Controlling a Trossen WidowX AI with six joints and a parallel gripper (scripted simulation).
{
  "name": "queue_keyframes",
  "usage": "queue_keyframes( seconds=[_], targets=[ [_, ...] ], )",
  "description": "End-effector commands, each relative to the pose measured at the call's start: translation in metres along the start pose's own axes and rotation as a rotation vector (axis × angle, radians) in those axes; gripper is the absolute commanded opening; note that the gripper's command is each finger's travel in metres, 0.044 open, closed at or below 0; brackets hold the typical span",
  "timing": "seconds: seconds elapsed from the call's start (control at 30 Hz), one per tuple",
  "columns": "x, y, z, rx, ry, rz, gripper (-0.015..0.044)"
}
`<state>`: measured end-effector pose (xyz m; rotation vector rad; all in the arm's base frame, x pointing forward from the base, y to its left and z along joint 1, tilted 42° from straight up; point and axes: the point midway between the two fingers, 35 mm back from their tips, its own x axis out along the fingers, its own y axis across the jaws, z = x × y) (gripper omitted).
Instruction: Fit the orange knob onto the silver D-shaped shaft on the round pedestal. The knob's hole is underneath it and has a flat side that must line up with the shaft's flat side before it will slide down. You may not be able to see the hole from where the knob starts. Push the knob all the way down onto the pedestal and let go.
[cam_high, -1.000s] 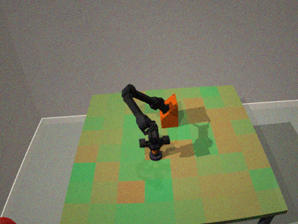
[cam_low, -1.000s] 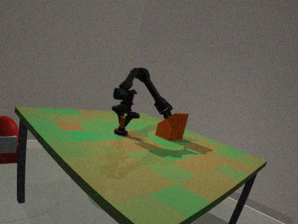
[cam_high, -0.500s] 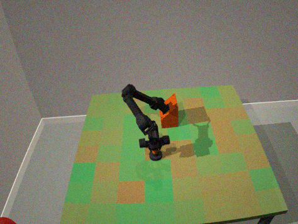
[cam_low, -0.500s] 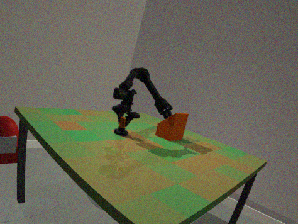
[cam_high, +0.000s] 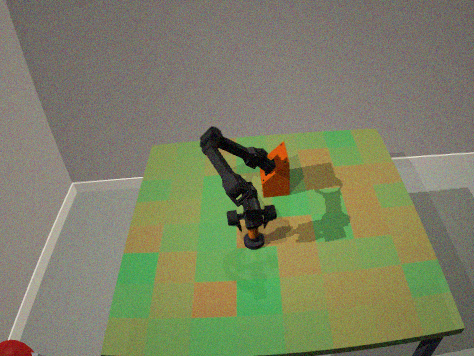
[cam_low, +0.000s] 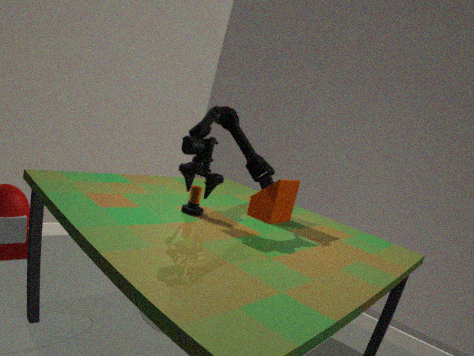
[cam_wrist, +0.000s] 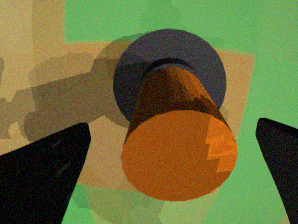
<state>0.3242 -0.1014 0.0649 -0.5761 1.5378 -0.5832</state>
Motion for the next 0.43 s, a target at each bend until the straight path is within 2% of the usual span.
queue_keyframes(
  seconds=[0.0, 0.1, 0.4],
  targets=[
    [-0.054, 0.002, 0.004, 0.007, -0.029, 0.006, 0.0440],
    [-0.077, 0.001, 0.001, 0.008, -0.028, 0.004, 0.0440],
    [-0.077, 0.003, 0.004, 0.008, -0.028, 0.004, 0.0440]
  ],
)
